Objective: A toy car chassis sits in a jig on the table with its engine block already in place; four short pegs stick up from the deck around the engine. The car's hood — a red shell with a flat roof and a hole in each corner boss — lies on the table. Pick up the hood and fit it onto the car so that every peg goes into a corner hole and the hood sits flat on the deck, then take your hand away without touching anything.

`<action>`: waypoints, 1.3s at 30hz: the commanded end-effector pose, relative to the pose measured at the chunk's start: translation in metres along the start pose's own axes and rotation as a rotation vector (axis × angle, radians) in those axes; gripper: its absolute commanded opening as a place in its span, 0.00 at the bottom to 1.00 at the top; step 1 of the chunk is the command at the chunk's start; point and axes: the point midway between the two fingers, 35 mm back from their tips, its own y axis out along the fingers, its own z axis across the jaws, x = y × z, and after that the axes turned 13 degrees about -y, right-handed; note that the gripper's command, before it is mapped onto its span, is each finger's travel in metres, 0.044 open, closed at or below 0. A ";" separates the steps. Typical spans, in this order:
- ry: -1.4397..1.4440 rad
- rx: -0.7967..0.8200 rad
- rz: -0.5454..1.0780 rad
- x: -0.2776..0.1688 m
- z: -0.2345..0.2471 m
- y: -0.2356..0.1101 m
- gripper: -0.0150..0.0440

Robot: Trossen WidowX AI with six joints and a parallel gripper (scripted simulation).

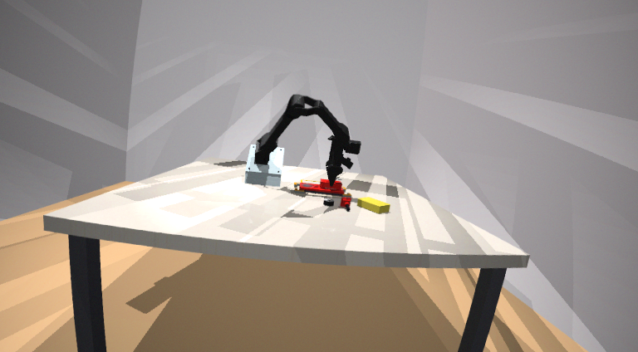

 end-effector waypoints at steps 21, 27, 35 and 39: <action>0.000 0.000 0.001 0.000 0.000 0.003 0.70; 0.000 0.000 0.001 0.000 0.000 0.003 0.97; 0.000 -0.005 -0.022 0.000 0.001 -0.036 1.00; -0.001 -0.011 -0.042 -0.004 0.002 -0.069 1.00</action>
